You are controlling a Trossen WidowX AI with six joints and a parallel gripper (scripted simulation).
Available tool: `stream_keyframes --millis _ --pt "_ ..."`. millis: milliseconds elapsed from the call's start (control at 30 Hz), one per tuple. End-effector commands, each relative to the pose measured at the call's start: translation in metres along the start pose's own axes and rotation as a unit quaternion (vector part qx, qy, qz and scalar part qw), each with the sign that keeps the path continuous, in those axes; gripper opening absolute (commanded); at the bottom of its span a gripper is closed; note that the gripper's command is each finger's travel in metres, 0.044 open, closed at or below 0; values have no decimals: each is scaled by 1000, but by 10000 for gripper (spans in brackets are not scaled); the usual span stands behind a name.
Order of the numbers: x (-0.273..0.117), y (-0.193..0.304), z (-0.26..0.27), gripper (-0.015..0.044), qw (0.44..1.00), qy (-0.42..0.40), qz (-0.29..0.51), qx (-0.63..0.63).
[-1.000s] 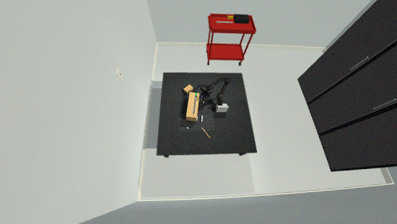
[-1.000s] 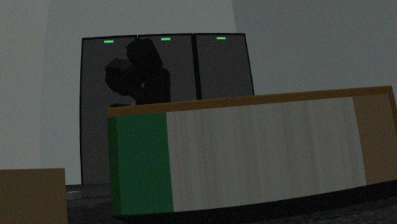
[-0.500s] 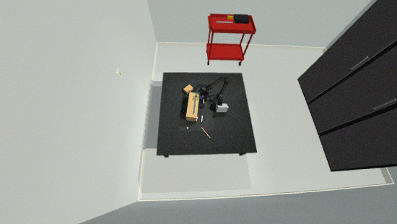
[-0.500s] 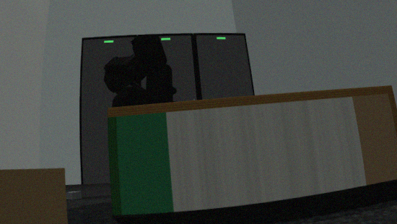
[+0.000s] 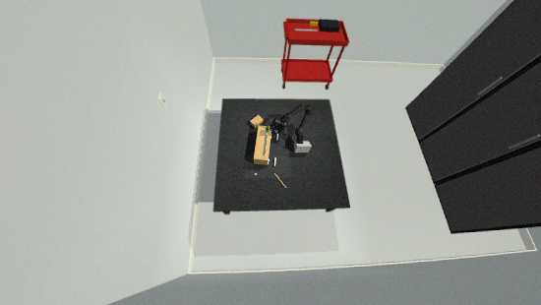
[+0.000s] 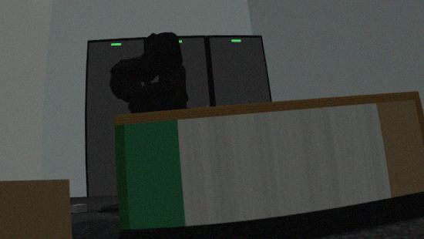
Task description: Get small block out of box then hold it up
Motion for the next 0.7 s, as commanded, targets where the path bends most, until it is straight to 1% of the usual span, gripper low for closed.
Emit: stream_keyframes --millis 0,333,667 --pt "-3 0 2 0 997 0 -4 -77" --pt "-10 2 3 0 961 5 -7 -278" --pt "-16 4 3 0 884 11 -10 -467"
Point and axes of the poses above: the point midway between the two fingers, 35 mm back from their tips, its own x axis out along the fingers, its own z axis across the jaws, y = z × x, the point moved 8 cm from there along -x, back along the fingers, and after that the axes turned 12 degrees about -x, right-handed, at the moved point
